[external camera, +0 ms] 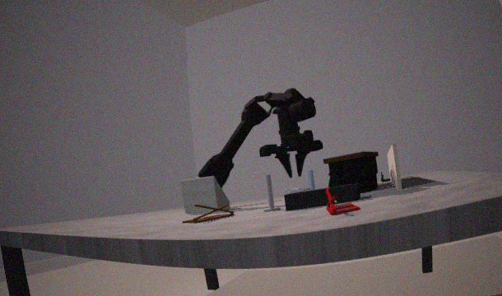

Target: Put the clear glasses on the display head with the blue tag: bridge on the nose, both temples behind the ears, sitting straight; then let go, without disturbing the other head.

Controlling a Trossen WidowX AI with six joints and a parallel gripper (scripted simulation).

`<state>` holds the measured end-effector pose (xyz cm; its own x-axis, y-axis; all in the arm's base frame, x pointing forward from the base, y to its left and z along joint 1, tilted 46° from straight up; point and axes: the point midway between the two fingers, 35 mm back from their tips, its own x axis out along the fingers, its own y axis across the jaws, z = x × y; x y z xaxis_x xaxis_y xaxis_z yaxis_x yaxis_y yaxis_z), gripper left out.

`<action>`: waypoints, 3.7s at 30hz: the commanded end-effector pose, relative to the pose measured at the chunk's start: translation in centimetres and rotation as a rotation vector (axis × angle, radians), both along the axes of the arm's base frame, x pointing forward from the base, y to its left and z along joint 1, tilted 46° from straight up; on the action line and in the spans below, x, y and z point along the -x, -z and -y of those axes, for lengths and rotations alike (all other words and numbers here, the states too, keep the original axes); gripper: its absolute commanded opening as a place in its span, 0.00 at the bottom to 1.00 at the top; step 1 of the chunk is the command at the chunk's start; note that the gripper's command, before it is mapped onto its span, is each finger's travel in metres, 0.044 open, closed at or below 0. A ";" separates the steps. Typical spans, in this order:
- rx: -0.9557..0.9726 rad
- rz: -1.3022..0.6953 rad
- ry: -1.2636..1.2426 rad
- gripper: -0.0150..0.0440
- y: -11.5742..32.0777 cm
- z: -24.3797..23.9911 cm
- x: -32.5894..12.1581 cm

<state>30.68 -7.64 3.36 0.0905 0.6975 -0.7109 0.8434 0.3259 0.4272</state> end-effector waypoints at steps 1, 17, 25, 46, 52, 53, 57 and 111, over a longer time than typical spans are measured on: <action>-0.004 0.000 0.004 0.46 0.3 -0.3 -0.1; -0.004 0.000 0.005 0.46 2.3 -2.0 -0.2; -0.005 0.000 0.005 0.46 3.3 -2.9 -0.2; -0.007 0.001 0.004 0.46 4.1 -4.1 -0.6; -0.003 -0.001 0.000 0.32 4.3 -4.1 -0.3; -0.003 -0.001 0.000 0.31 4.3 -4.1 -0.3; -0.003 -0.001 0.000 0.27 4.3 -4.1 -0.3; -0.058 -0.607 0.639 0.25 5.4 13.3 2.6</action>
<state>28.93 -19.27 -0.49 0.0952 0.6833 -0.7239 0.9794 -0.1945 -0.0548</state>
